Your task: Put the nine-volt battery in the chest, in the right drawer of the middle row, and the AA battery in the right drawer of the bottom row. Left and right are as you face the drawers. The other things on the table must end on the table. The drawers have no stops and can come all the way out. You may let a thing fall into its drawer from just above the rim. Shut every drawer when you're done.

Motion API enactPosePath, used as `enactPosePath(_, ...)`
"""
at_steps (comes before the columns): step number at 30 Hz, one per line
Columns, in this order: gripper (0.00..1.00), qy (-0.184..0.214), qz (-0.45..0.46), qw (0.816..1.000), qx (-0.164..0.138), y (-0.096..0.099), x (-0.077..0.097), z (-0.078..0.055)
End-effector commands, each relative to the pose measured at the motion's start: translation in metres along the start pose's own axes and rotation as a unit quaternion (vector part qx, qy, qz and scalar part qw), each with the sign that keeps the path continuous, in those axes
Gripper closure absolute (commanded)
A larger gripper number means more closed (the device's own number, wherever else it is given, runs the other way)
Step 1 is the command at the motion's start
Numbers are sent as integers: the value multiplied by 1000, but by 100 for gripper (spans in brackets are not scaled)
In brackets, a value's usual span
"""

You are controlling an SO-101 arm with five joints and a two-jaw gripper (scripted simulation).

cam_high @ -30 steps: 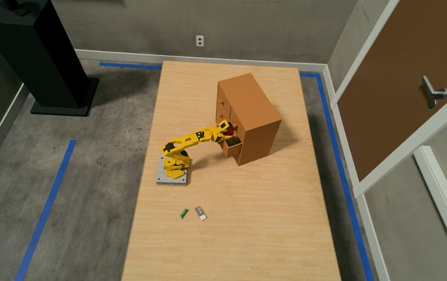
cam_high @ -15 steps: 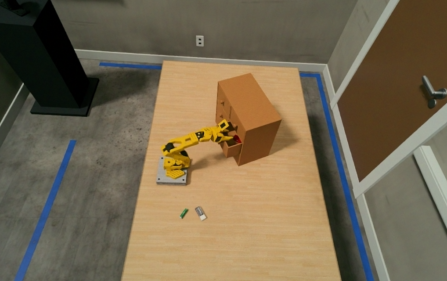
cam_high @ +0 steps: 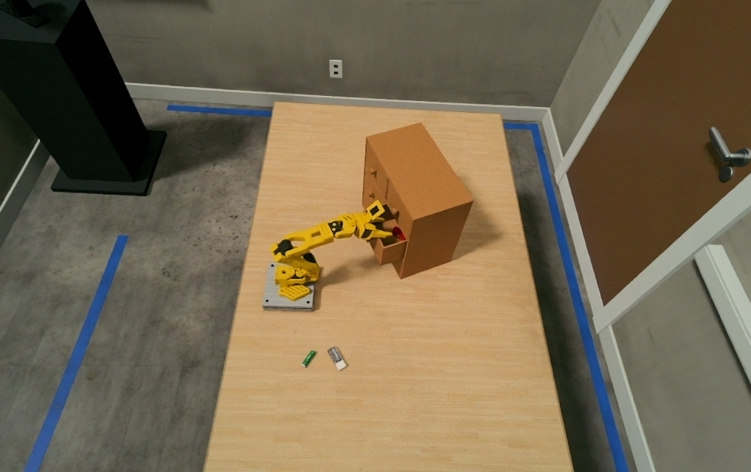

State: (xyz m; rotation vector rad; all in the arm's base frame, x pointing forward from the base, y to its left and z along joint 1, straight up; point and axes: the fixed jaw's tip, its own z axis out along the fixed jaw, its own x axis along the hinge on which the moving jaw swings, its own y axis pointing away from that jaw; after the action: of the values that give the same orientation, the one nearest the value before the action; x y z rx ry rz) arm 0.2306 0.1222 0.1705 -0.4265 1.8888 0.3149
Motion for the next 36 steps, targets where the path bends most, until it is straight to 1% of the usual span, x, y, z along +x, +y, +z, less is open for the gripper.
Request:
enactPosePath(1,67,-2,-3,1000,0,0,1,-1)
enactPosePath(5,66,-2,-3,1000,0,0,1,-1)
enactPosePath(19,66,-2,-11,1000,0,0,-32,-13)
enactPosePath(36,66,-2,-11,1000,0,0,-33,-13)
